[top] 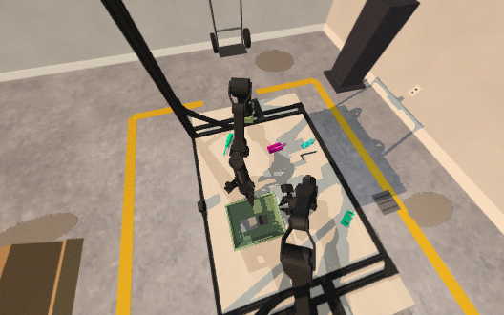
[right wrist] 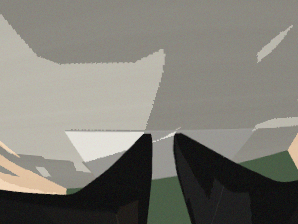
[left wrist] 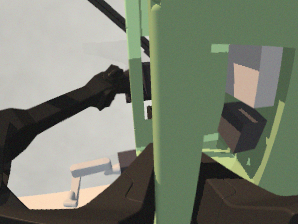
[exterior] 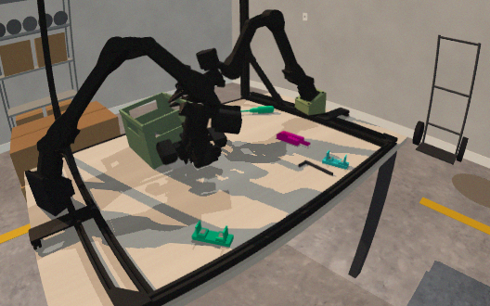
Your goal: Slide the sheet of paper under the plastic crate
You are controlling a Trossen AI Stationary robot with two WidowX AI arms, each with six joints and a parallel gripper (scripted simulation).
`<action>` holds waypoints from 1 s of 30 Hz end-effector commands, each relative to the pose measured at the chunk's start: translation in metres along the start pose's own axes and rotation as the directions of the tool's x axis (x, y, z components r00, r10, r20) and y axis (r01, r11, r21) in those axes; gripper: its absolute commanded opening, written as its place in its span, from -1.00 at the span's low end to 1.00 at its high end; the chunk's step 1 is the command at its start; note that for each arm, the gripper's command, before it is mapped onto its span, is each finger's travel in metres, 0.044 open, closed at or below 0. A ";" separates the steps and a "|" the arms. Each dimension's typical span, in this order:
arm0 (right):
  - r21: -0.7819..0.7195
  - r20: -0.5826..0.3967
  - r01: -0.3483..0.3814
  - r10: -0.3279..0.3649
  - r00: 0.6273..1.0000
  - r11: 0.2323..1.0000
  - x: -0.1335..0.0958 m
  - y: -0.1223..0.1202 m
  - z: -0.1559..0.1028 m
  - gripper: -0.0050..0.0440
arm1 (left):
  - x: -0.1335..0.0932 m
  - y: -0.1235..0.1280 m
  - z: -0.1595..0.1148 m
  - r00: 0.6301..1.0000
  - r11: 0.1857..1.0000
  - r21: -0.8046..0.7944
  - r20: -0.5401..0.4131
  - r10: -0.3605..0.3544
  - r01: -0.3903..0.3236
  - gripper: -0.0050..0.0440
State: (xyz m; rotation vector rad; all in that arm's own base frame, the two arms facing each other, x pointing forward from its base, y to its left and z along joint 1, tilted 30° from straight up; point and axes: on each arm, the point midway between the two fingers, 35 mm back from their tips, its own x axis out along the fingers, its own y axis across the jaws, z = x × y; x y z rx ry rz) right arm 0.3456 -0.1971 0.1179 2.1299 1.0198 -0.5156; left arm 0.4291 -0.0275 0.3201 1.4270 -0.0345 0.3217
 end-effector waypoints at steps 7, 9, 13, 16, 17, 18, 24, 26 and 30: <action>0.000 -0.008 0.020 -0.020 1.000 1.000 0.011 -0.005 -0.008 -0.55 | -0.002 0.031 0.001 0.997 0.997 -0.021 0.000 0.078 -0.078 -0.80; 0.000 -0.008 0.020 -0.020 1.000 1.000 0.011 -0.005 -0.009 -0.55 | -0.002 0.031 0.001 0.997 0.997 -0.021 0.000 0.078 -0.078 -0.80; 0.000 -0.008 0.020 -0.020 1.000 1.000 0.012 -0.005 -0.011 -0.55 | -0.002 0.031 0.001 0.997 0.997 -0.021 0.000 0.078 -0.078 -0.80; 0.000 -0.008 0.020 -0.020 1.000 1.000 0.013 -0.005 -0.011 -0.55 | -0.002 0.031 0.001 0.997 0.997 -0.021 0.000 0.078 -0.078 -0.80; 0.000 -0.008 0.020 -0.020 1.000 1.000 0.013 -0.005 -0.012 -0.55 | -0.002 0.031 0.001 0.997 0.997 -0.021 0.000 0.078 -0.078 -0.80; 0.000 -0.008 0.020 -0.020 1.000 1.000 0.013 -0.005 -0.013 -0.55 | -0.002 0.031 0.001 0.997 0.997 -0.021 0.000 0.078 -0.078 -0.80; 0.000 -0.008 0.020 -0.020 1.000 1.000 0.012 -0.004 -0.010 -0.55 | -0.002 0.031 0.001 0.997 0.997 -0.021 0.000 0.078 -0.078 -0.80; 0.000 -0.008 0.020 -0.020 1.000 1.000 0.010 -0.002 -0.008 -0.55 | -0.002 0.031 0.001 0.997 0.997 -0.021 0.000 0.078 -0.078 -0.80; 0.000 -0.008 0.020 -0.020 1.000 1.000 0.006 -0.001 -0.008 -0.55 | -0.002 0.031 0.001 0.997 0.997 -0.021 0.000 0.078 -0.078 -0.80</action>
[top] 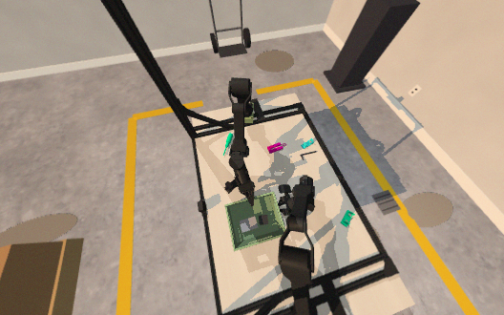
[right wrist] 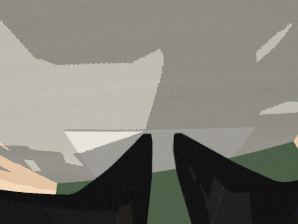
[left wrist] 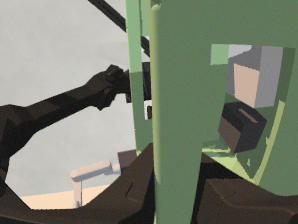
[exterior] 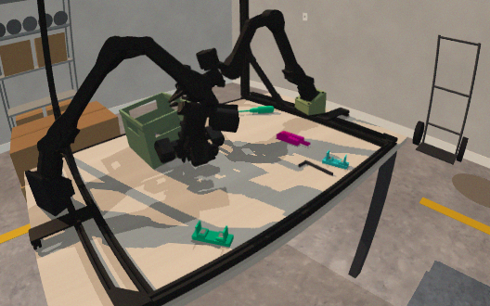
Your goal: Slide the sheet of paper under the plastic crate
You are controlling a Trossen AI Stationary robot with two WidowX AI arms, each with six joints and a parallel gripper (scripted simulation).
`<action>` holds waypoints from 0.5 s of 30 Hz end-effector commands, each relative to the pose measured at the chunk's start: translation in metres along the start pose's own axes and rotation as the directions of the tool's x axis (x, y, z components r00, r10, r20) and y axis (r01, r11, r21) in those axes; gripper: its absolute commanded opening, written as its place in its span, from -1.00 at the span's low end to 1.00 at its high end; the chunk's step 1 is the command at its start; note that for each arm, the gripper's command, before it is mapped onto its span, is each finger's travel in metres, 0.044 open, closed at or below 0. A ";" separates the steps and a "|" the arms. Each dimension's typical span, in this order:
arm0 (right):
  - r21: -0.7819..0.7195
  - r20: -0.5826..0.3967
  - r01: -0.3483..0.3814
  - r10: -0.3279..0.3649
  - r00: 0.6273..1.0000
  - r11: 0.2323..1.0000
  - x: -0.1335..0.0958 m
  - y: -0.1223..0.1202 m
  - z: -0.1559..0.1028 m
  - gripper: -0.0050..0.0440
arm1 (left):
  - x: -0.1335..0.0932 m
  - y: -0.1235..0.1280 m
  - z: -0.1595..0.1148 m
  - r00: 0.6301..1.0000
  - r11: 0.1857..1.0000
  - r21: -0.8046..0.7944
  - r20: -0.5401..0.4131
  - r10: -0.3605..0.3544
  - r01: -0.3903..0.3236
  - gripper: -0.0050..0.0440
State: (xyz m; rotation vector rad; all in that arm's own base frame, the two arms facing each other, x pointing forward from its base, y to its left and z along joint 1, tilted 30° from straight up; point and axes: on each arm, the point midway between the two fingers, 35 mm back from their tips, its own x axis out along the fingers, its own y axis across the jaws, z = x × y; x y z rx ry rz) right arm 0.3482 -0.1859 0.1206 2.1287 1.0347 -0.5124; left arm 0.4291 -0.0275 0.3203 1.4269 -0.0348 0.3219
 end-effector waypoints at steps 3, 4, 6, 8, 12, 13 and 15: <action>0.000 0.000 0.010 -0.010 1.000 1.000 -0.004 0.001 0.000 -0.55 | -0.002 0.031 0.001 0.997 0.997 -0.021 0.000 0.078 -0.078 -0.80; 0.000 0.000 0.010 -0.010 1.000 1.000 -0.007 0.001 -0.001 -0.55 | -0.002 0.031 0.001 0.997 0.997 -0.021 0.000 0.078 -0.078 -0.80; 0.000 0.000 0.011 -0.011 1.000 1.000 -0.010 0.001 -0.003 -0.55 | -0.002 0.031 0.001 0.997 0.997 -0.021 0.000 0.078 -0.078 -0.80; 0.000 0.000 0.011 -0.011 1.000 1.000 -0.015 0.002 -0.005 -0.55 | -0.002 0.031 0.001 0.997 0.997 -0.021 0.000 0.078 -0.078 -0.80; 0.000 0.000 0.011 -0.011 1.000 1.000 -0.033 0.002 -0.016 -0.55 | -0.002 0.031 0.001 0.997 0.997 -0.021 0.000 0.078 -0.078 -0.80; 0.000 0.000 0.011 -0.011 1.000 1.000 -0.038 0.002 -0.019 -0.55 | -0.002 0.031 0.001 0.997 0.997 -0.021 0.000 0.078 -0.078 -0.80; 0.001 0.000 0.011 -0.011 1.000 1.000 -0.048 0.001 -0.025 -0.55 | -0.002 0.031 0.001 0.997 0.997 -0.021 0.000 0.078 -0.078 -0.80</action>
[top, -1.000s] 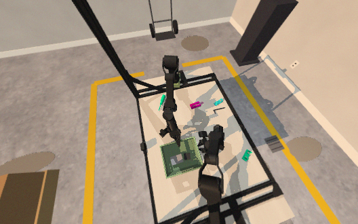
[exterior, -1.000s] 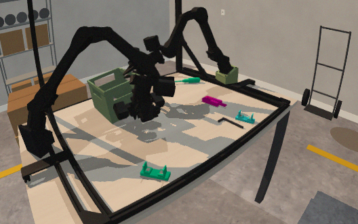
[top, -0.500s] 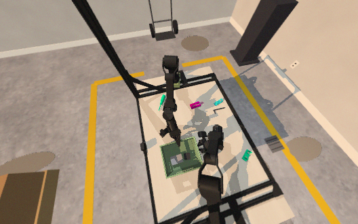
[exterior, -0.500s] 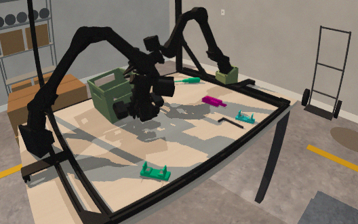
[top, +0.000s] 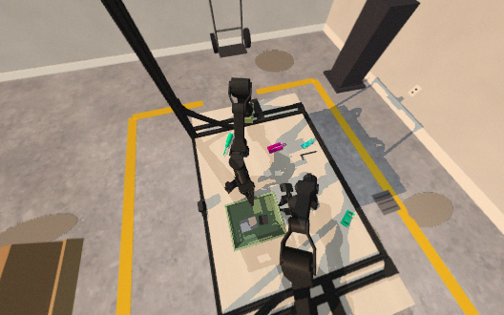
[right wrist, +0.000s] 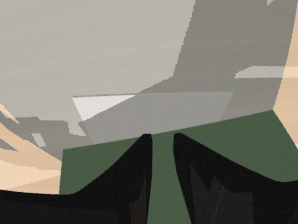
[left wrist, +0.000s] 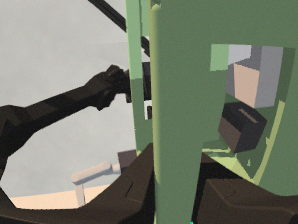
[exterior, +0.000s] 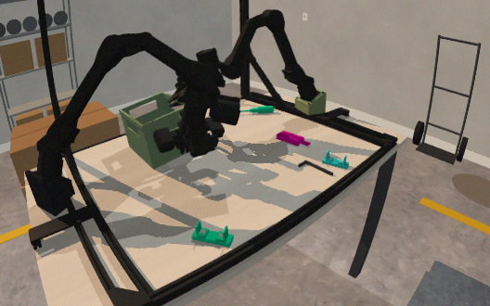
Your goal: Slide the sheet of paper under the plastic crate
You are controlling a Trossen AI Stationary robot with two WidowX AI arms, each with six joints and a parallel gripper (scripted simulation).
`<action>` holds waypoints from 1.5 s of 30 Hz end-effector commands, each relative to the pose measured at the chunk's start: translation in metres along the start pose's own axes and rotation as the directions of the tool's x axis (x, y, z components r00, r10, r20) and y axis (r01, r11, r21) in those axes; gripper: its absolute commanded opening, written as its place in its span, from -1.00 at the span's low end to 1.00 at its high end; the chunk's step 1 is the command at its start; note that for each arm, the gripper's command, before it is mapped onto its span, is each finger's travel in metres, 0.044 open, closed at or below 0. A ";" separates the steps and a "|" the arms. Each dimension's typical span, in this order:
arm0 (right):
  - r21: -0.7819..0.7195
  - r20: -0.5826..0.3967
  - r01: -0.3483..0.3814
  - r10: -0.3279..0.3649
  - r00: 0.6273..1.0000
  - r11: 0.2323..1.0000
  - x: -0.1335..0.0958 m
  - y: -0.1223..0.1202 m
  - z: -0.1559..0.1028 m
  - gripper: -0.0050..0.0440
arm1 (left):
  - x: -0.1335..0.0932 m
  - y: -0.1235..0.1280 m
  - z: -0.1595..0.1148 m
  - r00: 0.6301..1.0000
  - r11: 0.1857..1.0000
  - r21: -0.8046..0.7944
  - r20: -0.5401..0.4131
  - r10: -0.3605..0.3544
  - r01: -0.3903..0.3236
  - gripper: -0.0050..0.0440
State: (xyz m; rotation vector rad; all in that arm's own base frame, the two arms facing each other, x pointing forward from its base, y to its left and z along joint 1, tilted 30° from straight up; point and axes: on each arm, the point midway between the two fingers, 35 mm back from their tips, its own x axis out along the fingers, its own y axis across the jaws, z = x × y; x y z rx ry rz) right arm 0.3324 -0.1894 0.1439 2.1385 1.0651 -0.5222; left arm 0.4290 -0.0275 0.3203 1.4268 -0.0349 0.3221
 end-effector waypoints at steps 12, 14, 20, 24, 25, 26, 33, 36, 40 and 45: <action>-0.016 0.011 -0.012 0.012 1.000 1.000 -0.028 0.001 -0.014 -0.55 | -0.002 0.031 0.001 0.997 0.997 -0.021 0.000 0.077 -0.077 -0.80; -0.016 0.011 -0.012 0.012 1.000 1.000 -0.031 0.002 -0.011 -0.55 | -0.002 0.031 0.001 0.997 0.997 -0.021 0.000 0.077 -0.077 -0.80; -0.016 0.007 -0.015 0.015 1.000 1.000 -0.046 0.003 0.010 -0.55 | -0.002 0.031 0.001 0.997 0.997 -0.021 0.000 0.077 -0.077 -0.80; -0.016 0.005 -0.016 0.016 1.000 1.000 -0.050 0.003 0.016 -0.55 | -0.002 0.031 0.001 0.997 0.997 -0.021 0.000 0.077 -0.077 -0.80; -0.016 0.005 -0.016 0.016 1.000 1.000 -0.050 0.003 0.016 -0.55 | -0.002 0.031 0.001 0.997 0.997 -0.021 0.000 0.077 -0.077 -0.80; -0.016 0.005 -0.016 0.016 1.000 1.000 -0.050 0.003 0.016 -0.55 | -0.002 0.031 0.001 0.997 0.997 -0.021 0.000 0.077 -0.077 -0.80; -0.016 0.005 -0.016 0.016 1.000 1.000 -0.050 0.003 0.016 -0.55 | -0.002 0.031 0.001 0.997 0.997 -0.021 0.000 0.077 -0.077 -0.80; -0.016 0.005 -0.016 0.016 1.000 1.000 -0.050 0.003 0.016 -0.55 | -0.002 0.031 0.001 0.997 0.997 -0.021 0.000 0.077 -0.077 -0.80; -0.016 0.005 -0.016 0.016 1.000 1.000 -0.050 0.003 0.016 -0.55 | -0.002 0.031 0.001 0.997 0.997 -0.021 0.000 0.077 -0.077 -0.80; -0.020 0.005 -0.019 0.020 1.000 1.000 -0.051 0.004 0.015 -0.45 | -0.002 0.031 0.001 0.997 0.997 -0.021 0.000 0.077 -0.077 -0.80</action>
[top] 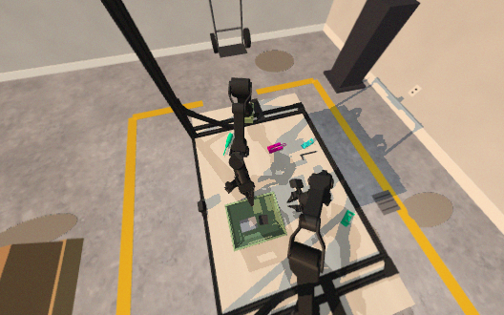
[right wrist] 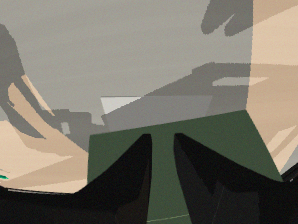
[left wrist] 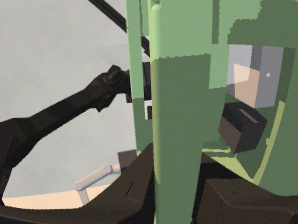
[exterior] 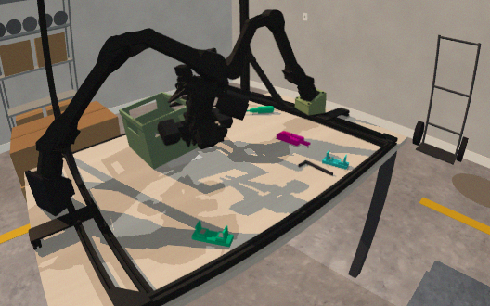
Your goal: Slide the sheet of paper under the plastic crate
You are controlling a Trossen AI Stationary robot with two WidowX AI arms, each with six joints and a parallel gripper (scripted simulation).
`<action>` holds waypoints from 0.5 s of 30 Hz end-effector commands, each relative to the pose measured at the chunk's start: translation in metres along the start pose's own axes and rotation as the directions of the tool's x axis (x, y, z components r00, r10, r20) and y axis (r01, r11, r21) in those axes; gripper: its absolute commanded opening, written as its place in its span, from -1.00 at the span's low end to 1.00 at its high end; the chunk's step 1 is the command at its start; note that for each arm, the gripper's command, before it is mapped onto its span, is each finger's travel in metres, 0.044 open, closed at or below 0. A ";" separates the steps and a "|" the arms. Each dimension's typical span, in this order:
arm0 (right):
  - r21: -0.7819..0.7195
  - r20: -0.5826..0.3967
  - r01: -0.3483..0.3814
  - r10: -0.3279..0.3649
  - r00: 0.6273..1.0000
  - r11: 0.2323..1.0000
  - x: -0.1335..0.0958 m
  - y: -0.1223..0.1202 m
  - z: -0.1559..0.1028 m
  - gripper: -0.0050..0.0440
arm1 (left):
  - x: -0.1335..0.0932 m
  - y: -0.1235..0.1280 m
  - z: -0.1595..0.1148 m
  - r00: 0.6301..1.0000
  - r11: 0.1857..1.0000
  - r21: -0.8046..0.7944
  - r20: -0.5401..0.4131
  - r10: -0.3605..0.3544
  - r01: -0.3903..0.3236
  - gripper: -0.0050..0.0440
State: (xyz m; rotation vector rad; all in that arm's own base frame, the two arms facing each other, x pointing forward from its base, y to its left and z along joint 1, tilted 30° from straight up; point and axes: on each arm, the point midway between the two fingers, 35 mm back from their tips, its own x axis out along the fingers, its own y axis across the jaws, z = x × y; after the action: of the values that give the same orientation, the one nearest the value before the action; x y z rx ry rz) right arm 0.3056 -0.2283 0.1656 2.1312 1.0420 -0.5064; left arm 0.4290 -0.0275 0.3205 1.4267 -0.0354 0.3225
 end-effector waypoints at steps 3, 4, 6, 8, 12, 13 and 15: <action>-0.061 0.019 0.005 -0.004 1.000 0.998 -0.022 0.004 0.009 -0.16 | -0.002 0.030 0.001 0.997 0.997 -0.021 0.000 0.077 -0.077 -0.80; -0.081 0.024 0.007 -0.005 1.000 0.997 -0.029 0.005 0.011 -0.06 | -0.002 0.030 0.001 0.997 0.997 -0.021 0.000 0.077 -0.077 -0.80; -0.097 0.028 0.010 -0.007 1.000 0.995 -0.034 0.006 0.013 0.13 | -0.002 0.030 0.001 0.997 0.997 -0.021 0.000 0.077 -0.077 -0.80; -0.097 0.028 0.010 -0.007 1.000 0.995 -0.034 0.006 0.013 0.33 | -0.002 0.030 0.001 0.997 0.997 -0.021 0.000 0.077 -0.077 -0.80; -0.097 0.028 0.010 -0.007 1.000 0.995 -0.034 0.006 0.013 0.72 | -0.002 0.030 0.001 0.997 0.997 -0.021 0.000 0.077 -0.077 -0.80; -0.097 0.028 0.010 -0.007 1.000 0.995 -0.034 0.006 0.013 0.82 | -0.002 0.030 0.001 0.997 0.997 -0.021 0.000 0.077 -0.077 -0.80; -0.097 0.028 0.010 -0.007 1.000 0.995 -0.034 0.006 0.013 0.82 | -0.002 0.030 0.001 0.997 0.997 -0.021 0.000 0.077 -0.077 -0.80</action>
State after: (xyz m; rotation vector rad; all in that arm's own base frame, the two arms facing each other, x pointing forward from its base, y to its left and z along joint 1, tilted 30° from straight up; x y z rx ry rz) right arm 0.2899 -0.2561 0.1822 2.0343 1.0323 -0.4746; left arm 0.4290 -0.0275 0.3206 1.4266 -0.0355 0.3226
